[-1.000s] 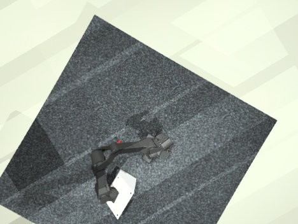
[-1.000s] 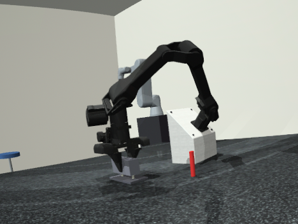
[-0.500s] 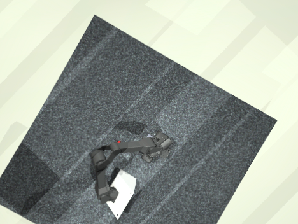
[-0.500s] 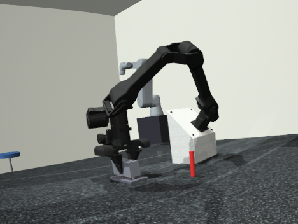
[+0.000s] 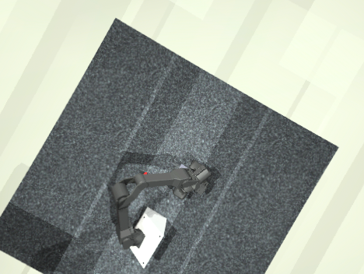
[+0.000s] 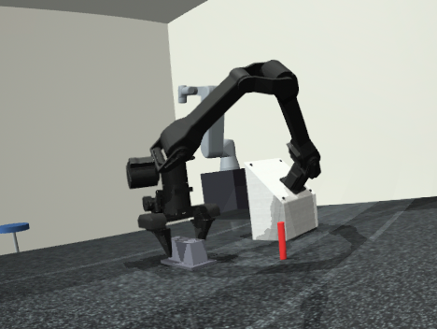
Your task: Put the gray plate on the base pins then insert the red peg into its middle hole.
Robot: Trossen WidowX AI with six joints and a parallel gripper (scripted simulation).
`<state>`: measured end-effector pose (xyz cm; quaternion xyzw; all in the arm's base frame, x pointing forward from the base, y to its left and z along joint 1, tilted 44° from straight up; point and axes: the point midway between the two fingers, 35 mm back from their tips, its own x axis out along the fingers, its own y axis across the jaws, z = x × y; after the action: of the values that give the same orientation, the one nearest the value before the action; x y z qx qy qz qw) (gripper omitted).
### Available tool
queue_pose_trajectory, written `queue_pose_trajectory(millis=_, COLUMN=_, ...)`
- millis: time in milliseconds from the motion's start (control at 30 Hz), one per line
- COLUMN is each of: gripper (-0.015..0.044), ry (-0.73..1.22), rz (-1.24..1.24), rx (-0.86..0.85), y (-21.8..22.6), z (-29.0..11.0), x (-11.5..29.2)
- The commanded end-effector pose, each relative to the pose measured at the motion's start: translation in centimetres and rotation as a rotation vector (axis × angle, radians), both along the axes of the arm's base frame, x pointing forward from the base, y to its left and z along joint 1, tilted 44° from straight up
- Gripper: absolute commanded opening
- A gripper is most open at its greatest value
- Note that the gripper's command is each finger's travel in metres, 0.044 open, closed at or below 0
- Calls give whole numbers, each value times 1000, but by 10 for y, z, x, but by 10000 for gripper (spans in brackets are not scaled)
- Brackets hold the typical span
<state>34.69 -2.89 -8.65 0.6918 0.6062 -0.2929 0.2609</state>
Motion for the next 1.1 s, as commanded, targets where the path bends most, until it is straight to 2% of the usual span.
queue_pose_trajectory(millis=0, gripper=440, ry=0, rz=2, rx=0, y=0, z=0, x=0)
queue_pose_trajectory(millis=100, gripper=440, ry=0, rz=2, rx=-2, y=-8, z=7, x=1)
queue_pose_trajectory(millis=333, gripper=440, ry=5, rz=1, rx=-3, y=-79, z=82, x=-10)
queue_pose_trajectory(millis=600, gripper=440, ry=5, rz=1, rx=-2, y=-83, z=83, x=-7)
queue_pose_trajectory(millis=667, gripper=440, ry=-9, rz=15, rx=-5, y=-77, z=90, x=-8)
queue_pose_trajectory(millis=833, gripper=440, ry=-112, rz=125, rx=-24, y=-31, z=140, x=-23)
queue_pose_trajectory(millis=1067, gripper=440, ry=-265, rz=288, rx=-38, y=35, z=194, x=-66)
